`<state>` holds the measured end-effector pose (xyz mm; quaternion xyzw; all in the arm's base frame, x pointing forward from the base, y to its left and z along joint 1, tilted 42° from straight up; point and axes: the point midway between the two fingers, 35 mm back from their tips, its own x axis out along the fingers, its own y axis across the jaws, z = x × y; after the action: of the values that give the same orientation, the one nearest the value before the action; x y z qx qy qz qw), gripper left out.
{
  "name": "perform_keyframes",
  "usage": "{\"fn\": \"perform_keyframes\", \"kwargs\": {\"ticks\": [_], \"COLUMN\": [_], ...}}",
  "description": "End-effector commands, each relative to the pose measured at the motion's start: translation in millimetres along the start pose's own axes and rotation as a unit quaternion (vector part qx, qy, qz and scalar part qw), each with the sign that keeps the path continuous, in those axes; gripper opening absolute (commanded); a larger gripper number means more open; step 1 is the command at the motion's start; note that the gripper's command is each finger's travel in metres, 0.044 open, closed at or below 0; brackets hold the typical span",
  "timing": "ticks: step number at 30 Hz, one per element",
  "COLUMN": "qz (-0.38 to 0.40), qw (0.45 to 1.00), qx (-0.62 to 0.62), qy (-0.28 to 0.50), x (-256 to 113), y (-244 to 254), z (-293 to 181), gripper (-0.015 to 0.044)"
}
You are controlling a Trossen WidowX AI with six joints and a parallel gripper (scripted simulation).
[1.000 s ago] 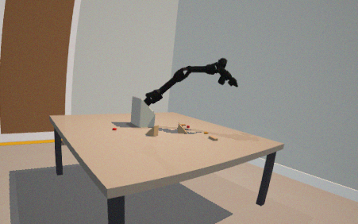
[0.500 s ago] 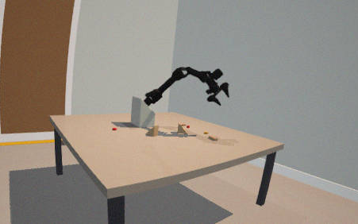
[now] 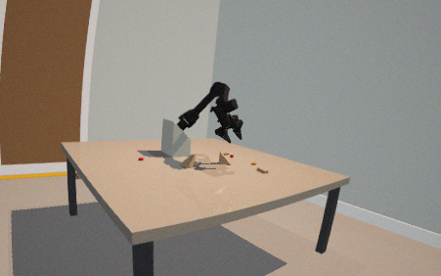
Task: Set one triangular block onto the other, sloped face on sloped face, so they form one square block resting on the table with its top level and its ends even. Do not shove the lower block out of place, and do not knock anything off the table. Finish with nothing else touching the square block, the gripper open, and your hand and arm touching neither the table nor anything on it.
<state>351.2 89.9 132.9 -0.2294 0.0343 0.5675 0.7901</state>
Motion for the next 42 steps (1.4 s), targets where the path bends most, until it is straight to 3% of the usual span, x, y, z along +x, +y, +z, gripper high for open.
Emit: {"fn": "perform_keyframes", "kwargs": {"ticks": [1, 7, 42], "qz": [0.006, 0.008, 0.016], "qw": [0.986, 0.935, 0.936], "qx": [0.165, 0.353, 0.349], "qy": [0.006, 0.008, 0.032], "x": [-13, -24, 17], "y": [52, 115, 112], "z": [-32, -58, -70], "gripper": [0.044, 0.044, 0.044]}}
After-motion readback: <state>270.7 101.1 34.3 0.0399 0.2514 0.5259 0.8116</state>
